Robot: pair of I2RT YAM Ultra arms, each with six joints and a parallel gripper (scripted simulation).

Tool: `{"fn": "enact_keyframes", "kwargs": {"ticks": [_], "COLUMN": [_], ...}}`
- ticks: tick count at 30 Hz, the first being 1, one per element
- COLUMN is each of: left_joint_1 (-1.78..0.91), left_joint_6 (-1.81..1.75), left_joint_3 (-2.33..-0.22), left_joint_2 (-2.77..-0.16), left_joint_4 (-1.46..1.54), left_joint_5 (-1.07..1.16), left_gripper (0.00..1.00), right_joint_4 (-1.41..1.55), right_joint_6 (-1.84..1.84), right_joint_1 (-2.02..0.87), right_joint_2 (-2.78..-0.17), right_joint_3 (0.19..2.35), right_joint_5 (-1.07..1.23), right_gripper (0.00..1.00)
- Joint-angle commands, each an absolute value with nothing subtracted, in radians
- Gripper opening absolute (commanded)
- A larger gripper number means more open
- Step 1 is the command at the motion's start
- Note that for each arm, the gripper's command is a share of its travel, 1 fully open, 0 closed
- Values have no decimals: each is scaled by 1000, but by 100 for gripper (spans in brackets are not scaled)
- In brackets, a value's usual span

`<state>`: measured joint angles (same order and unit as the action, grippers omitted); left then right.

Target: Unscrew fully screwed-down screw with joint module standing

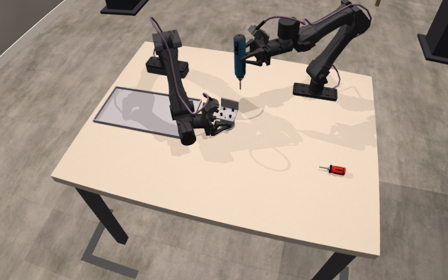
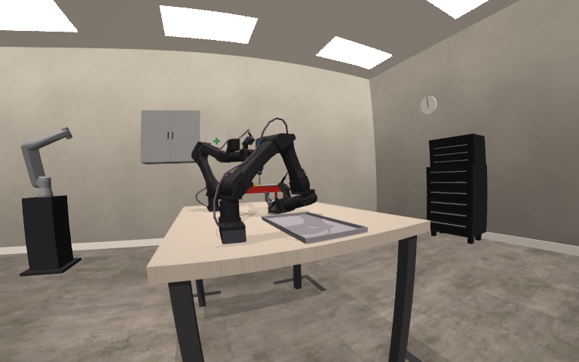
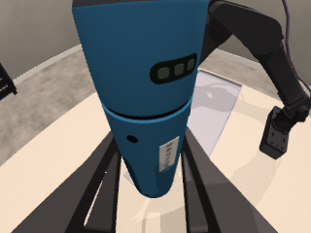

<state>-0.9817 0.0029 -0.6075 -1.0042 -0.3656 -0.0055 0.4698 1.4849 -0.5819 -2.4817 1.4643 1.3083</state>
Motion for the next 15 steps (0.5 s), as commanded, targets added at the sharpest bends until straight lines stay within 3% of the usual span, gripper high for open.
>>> {"fn": "enact_keyframes", "kwargs": {"ticks": [1,15], "left_joint_1": [-976,-976], "left_joint_6": [-7,-7], "left_joint_3": [-669,-694], "left_joint_2": [-1018,-1072], "left_joint_4": [-476,-506], "left_joint_5": [1,1], "left_gripper": [42,42], "right_joint_4": [483,483], "right_joint_6": [1493,1493], "right_joint_1": [-589,-589], "right_joint_2": [-2480,-2480], "right_joint_3": [1492,1492], "right_joint_5": [1338,1338], "right_gripper": [59,59]}}
